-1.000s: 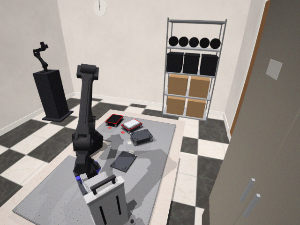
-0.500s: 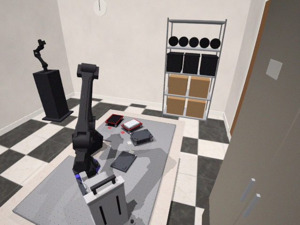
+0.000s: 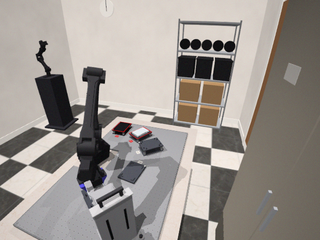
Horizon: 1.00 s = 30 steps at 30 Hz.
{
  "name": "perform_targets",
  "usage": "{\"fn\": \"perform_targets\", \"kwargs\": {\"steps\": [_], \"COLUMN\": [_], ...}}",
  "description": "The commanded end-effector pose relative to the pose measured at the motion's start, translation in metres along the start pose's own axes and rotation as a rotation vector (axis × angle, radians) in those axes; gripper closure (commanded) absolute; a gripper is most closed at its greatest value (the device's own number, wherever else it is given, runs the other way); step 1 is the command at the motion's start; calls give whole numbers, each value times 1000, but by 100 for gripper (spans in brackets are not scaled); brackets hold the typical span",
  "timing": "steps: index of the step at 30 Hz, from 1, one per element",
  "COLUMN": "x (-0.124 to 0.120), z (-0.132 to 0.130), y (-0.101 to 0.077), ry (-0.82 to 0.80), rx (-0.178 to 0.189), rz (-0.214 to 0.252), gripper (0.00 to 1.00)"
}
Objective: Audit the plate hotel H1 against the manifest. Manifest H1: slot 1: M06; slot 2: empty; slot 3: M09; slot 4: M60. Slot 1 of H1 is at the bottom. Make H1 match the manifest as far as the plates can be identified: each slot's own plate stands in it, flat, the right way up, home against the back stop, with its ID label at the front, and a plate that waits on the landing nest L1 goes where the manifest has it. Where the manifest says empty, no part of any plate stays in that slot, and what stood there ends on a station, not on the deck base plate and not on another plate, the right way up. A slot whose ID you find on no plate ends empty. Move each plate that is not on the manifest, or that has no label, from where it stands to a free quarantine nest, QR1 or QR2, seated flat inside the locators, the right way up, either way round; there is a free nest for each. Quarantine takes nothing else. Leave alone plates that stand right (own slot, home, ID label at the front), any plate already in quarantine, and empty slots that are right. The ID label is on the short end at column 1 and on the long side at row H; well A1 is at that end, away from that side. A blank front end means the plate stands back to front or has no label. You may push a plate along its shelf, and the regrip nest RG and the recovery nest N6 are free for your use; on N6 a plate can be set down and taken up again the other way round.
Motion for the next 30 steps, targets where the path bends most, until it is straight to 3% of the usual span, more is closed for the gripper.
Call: {"fn": "perform_targets", "kwargs": {"steps": [1,7,22,24,25,27,30], "x": [24,25,24,24,22,22,22], "z": [-17,-16,-15,-15,-15,-16,-15], "y": [-27,-35,-77,-77,-69,-86,-95], "ry": [-12,-15,-18,-18,-14,-14,-15], "rx": [-40,-43,-46,-46,-27,-49,-49], "rz": [-59,-65,-67,-67,-42,-67,-67], "gripper": [14,14,14,14,14,14,14]}}
Point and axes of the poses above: the point where the finger pads meet when closed, its own y axis out along the fingers, its own z axis across the jaws, x = y × z, the point moved 1 cm from there along -y, back along the fingers, and after that the axes turned 11 degrees about -y, right-handed, at the moved point
